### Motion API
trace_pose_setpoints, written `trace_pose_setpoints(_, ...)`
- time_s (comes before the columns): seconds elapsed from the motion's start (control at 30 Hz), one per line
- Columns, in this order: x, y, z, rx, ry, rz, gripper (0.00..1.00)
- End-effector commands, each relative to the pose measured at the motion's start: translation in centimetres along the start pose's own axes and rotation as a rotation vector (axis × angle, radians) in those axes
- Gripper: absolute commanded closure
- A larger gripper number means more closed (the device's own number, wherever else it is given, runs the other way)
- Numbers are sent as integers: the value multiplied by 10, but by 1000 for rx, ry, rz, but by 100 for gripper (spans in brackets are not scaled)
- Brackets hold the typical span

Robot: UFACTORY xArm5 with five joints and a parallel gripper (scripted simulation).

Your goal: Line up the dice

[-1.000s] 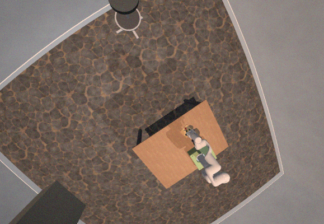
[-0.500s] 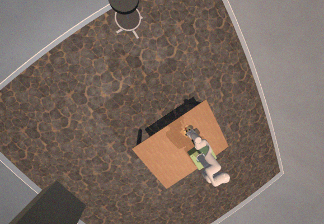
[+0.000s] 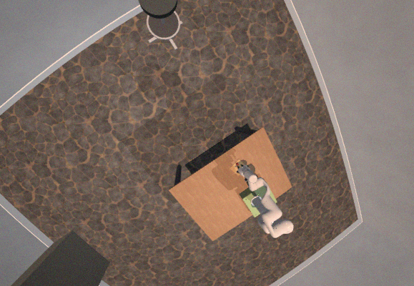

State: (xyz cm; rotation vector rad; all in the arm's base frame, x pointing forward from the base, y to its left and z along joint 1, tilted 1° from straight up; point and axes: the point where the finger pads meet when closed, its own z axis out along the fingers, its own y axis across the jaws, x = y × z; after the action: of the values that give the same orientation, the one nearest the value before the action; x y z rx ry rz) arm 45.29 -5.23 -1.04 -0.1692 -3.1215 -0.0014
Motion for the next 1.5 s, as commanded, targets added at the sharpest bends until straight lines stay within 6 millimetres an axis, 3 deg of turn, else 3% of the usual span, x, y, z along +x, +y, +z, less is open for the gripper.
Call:
trace_pose_setpoints(0.0, -1, 0, 1, 0, -4, 0, 64)
trace_pose_setpoints(1.03, -2, 0, 41, 0, -4, 0, 64)
trace_pose_setpoints(1.47, -2, 0, 47, 0, -4, 0, 64)
